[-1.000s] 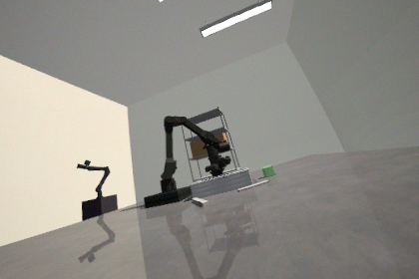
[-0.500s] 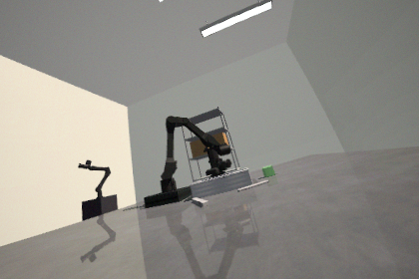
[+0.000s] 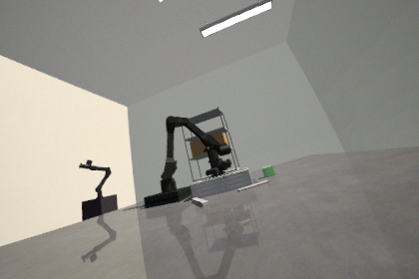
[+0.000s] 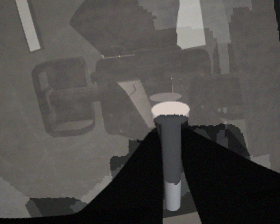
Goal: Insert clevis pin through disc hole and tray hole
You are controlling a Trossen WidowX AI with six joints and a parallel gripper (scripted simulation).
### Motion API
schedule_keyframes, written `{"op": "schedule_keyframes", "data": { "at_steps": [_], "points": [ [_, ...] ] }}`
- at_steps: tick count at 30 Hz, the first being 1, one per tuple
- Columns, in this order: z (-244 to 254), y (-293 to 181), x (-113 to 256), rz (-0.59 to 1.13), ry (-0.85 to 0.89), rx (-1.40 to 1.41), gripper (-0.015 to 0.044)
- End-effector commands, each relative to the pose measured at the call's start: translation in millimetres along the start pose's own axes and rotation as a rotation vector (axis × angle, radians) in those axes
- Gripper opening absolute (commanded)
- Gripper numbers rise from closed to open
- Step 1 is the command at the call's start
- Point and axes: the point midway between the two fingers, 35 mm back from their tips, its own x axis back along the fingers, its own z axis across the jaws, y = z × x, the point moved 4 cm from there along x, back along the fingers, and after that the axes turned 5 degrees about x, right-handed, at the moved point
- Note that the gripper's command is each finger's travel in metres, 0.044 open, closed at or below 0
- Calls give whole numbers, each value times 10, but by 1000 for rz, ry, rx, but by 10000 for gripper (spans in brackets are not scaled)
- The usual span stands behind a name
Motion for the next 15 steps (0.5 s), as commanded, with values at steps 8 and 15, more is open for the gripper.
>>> {"op": "schedule_keyframes", "data": {
  "at_steps": [8, 15],
  "points": [
    [-1, -12, -11, 6, 1, 0, 0],
    [2, 1, 168, 1, 1, 0, 0]
  ]
}}
